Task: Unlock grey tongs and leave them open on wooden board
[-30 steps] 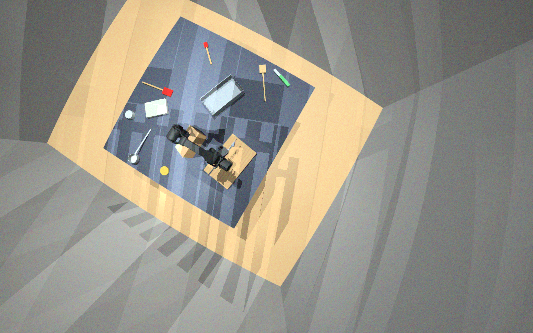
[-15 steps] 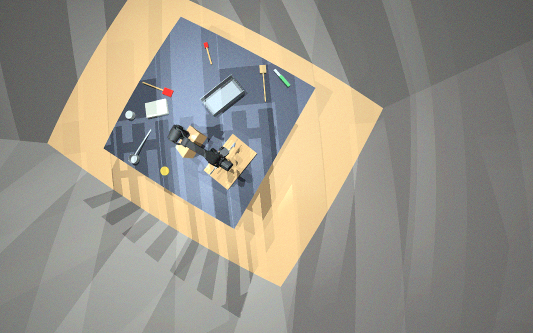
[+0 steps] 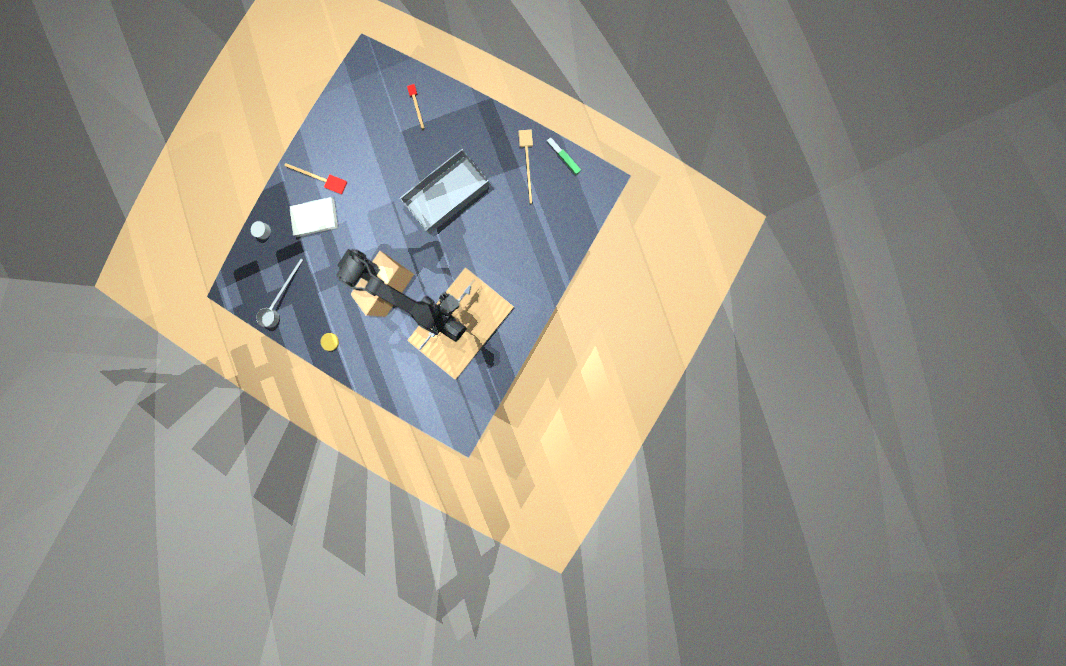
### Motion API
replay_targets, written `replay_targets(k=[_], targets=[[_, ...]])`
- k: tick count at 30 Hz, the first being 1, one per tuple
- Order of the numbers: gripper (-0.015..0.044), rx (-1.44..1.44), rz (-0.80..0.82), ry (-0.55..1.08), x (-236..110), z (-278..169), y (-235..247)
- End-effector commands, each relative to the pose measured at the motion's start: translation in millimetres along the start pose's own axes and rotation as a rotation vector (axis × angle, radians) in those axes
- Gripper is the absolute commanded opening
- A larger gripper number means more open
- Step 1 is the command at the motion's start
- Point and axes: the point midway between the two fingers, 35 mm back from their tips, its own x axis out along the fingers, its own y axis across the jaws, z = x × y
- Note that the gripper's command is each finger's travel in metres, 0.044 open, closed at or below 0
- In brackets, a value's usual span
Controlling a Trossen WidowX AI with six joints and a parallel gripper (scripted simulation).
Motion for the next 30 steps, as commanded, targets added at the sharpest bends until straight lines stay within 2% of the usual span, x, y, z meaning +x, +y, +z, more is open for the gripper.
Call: replay_targets(k=[1,2,24,30], targets=[[-0.0150,0.004,-0.003,-0.004,1.8,0.7,-0.2],[-0.0150,0.004,-0.003,-0.004,1.8,0.7,-0.2],[0.0427,0.000,0.001,0.000,1.2,-0.1,0.5],[0.0440,-0.001,-0.006,-0.001,-14.2,15.9,-7.0]])
